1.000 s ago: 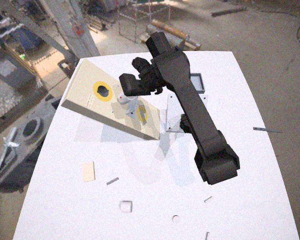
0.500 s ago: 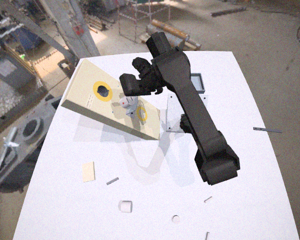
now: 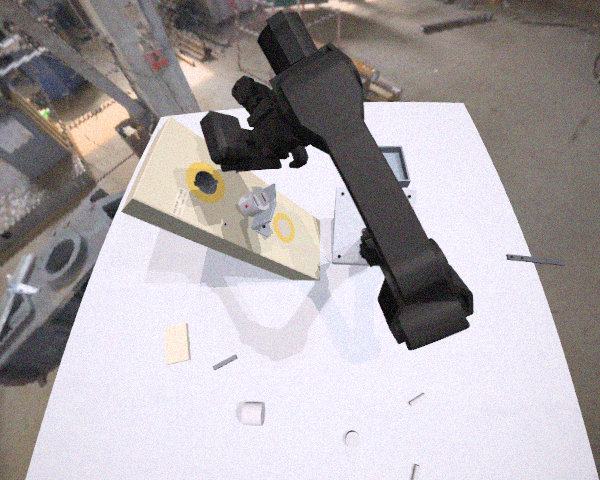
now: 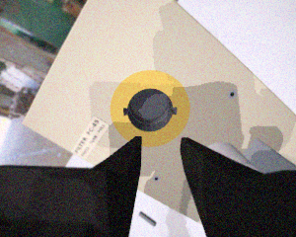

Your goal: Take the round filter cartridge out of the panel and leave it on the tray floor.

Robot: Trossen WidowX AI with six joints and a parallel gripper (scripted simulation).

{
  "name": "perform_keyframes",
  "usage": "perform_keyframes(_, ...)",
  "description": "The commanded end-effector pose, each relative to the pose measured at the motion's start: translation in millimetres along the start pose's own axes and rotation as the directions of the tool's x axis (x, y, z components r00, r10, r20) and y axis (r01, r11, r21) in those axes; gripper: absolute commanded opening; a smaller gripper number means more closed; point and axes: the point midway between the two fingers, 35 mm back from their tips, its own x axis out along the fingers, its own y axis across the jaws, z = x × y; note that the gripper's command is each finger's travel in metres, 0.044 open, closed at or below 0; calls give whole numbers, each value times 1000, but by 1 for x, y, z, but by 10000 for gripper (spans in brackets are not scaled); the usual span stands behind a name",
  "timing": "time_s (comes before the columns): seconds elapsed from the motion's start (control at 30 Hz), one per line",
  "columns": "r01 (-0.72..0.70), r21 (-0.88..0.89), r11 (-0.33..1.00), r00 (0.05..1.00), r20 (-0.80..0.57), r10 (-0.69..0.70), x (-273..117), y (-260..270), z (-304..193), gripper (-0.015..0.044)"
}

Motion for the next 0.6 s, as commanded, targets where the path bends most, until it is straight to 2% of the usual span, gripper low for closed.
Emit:
perform_keyframes(0.0, 0, -4, 1000, 1000, 2, 0, -11, 16, 12, 205)
perform_keyframes(0.3, 0, -10, 1000, 1000, 4, 0, -43, 45, 32, 440)
perform_keyframes(0.37, 19, -62, 998, 1000, -6, -19, -40, 40, 29, 387)
perform_keyframes(0.47, 85, -290, 953, 993, -51, -104, -28, 18, 16, 309)
perform_keyframes(0.57, 111, -522, 846, 976, -105, -193, -17, -6, 0, 305)
